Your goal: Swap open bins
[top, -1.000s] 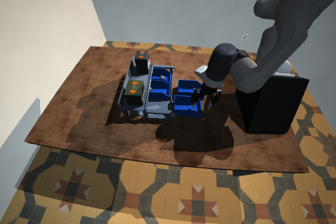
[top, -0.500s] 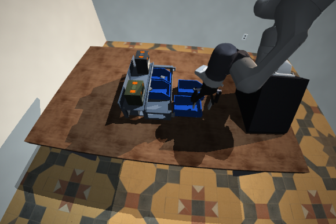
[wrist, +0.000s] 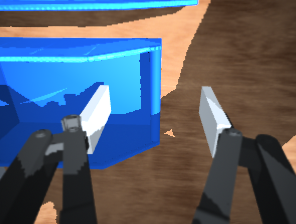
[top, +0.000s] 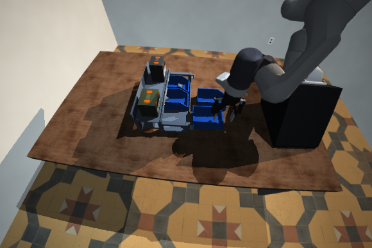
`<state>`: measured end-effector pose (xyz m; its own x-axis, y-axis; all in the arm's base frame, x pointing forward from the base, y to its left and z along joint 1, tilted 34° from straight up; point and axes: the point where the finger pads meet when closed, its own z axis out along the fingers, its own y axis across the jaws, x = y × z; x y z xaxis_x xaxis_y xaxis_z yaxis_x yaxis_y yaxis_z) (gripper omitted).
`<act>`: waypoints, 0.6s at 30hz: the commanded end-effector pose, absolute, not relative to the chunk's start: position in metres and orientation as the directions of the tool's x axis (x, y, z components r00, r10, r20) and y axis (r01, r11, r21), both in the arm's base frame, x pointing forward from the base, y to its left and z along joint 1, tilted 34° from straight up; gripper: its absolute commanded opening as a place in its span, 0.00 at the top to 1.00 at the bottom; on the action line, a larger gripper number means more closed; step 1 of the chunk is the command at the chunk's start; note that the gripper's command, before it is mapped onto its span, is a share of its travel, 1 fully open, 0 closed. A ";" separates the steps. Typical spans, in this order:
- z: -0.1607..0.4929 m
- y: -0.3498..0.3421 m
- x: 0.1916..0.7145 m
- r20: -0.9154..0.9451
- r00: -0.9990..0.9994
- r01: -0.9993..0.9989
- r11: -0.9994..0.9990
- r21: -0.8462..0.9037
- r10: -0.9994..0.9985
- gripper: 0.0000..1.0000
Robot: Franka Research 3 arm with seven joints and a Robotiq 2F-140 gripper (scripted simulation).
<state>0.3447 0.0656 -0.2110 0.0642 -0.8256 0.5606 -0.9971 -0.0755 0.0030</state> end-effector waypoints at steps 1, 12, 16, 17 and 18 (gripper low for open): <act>-0.209 0.068 0.346 0.559 0.071 -0.997 -0.083 0.004 -0.826 0.43; -0.196 0.077 0.345 0.559 0.071 -0.997 -0.083 0.004 -0.826 0.43; -0.193 0.079 0.345 0.559 0.071 -0.997 -0.083 0.004 -0.826 0.43; -0.191 0.081 0.345 0.559 0.071 -0.997 -0.083 0.004 -0.826 0.43; -0.189 0.082 0.345 0.559 0.071 -0.997 -0.083 0.004 -0.826 0.43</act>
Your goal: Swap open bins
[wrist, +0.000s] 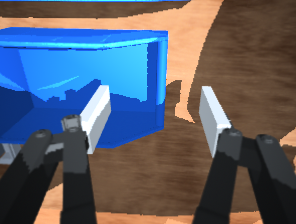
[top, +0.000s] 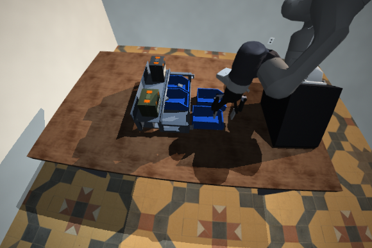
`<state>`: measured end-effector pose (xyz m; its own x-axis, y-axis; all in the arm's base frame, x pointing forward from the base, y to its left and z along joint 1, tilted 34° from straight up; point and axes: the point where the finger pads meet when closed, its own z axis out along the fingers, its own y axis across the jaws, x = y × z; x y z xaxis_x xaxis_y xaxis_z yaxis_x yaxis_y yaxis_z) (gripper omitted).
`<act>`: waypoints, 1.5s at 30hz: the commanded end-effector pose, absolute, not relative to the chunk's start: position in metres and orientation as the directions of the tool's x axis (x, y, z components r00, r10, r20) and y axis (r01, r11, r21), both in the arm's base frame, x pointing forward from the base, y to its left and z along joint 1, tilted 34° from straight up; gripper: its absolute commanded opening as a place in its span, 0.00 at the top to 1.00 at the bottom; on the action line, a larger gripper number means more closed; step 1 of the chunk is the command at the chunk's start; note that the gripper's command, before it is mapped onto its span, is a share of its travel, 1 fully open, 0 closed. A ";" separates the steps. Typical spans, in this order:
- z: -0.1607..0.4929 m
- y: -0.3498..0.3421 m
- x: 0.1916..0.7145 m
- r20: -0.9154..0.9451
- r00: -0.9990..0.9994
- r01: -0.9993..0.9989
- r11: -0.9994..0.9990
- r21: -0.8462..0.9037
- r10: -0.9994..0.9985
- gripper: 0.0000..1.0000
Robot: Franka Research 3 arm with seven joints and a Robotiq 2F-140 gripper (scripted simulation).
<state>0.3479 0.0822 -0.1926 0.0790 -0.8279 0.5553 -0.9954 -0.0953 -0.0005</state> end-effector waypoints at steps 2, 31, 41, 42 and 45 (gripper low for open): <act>-0.185 0.085 0.344 0.559 0.071 -0.997 -0.083 0.004 -0.826 0.43; -0.146 0.111 0.342 0.559 0.071 -0.997 -0.083 0.004 -0.826 0.43; -0.146 0.111 0.342 0.559 0.071 -0.997 -0.083 0.004 -0.826 1.00; -0.146 0.111 0.342 0.559 0.071 -0.997 -0.083 0.004 -0.826 1.00; -0.146 0.111 0.342 0.559 0.071 -0.997 -0.083 0.004 -0.826 1.00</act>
